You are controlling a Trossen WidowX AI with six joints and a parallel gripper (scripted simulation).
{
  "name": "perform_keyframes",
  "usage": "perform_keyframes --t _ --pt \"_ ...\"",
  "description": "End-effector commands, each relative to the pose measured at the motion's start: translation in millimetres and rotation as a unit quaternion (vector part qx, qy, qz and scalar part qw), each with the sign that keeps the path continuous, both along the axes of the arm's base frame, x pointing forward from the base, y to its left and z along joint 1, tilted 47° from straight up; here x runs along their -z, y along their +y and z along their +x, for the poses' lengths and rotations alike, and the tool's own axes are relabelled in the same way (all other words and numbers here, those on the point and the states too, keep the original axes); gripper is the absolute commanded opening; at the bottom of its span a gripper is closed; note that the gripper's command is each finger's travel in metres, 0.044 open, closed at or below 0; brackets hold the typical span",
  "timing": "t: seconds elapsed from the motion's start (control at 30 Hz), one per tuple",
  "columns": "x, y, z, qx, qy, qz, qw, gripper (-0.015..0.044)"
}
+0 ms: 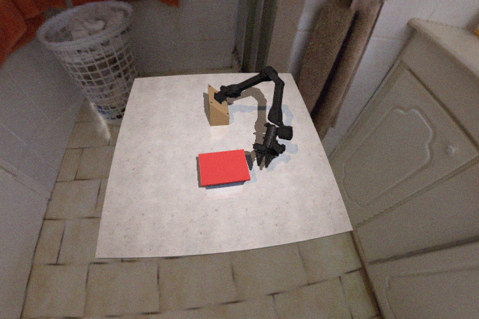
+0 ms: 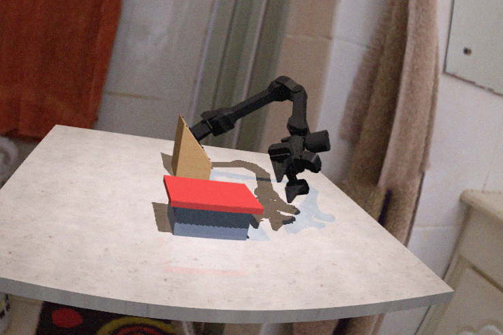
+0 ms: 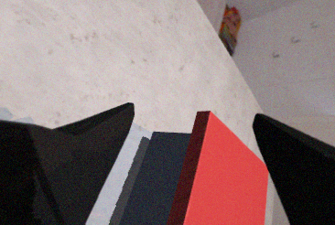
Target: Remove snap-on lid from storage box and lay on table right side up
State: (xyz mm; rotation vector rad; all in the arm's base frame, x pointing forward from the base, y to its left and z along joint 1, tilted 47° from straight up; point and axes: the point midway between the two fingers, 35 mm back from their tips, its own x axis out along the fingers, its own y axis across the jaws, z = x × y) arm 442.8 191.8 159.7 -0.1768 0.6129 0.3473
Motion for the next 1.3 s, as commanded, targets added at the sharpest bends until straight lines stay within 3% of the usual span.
perform_keyframes --t 0.0,0.17,0.3,0.47,0.67,0.77,0.93,1.0,1.2,1.27 --pt "-2 -2 1 0.000 0.000 0.000 1.000 0.0374" --pt "-37 -39 5 0.000 0.000 -0.002 1.000 0.0243" --pt "-35 -42 6 0.005 0.004 0.007 1.000 0.0235" --pt "19 -96 -4 0.129 0.109 0.215 0.962 0.0235" --pt "55 -136 -24 0.227 0.191 0.374 0.879 0.0235" --pt "77 -161 -46 0.293 0.247 0.481 0.789 0.0235" --pt "96 -184 -75 0.355 0.303 0.588 0.661 0.0235" --pt "100 -188 -83 0.368 0.316 0.611 0.626 0.0235" --pt "116 -207 -130 0.418 0.382 0.719 0.403 0.0235" --pt "117 -208 -136 0.422 0.389 0.729 0.373 0.0235"
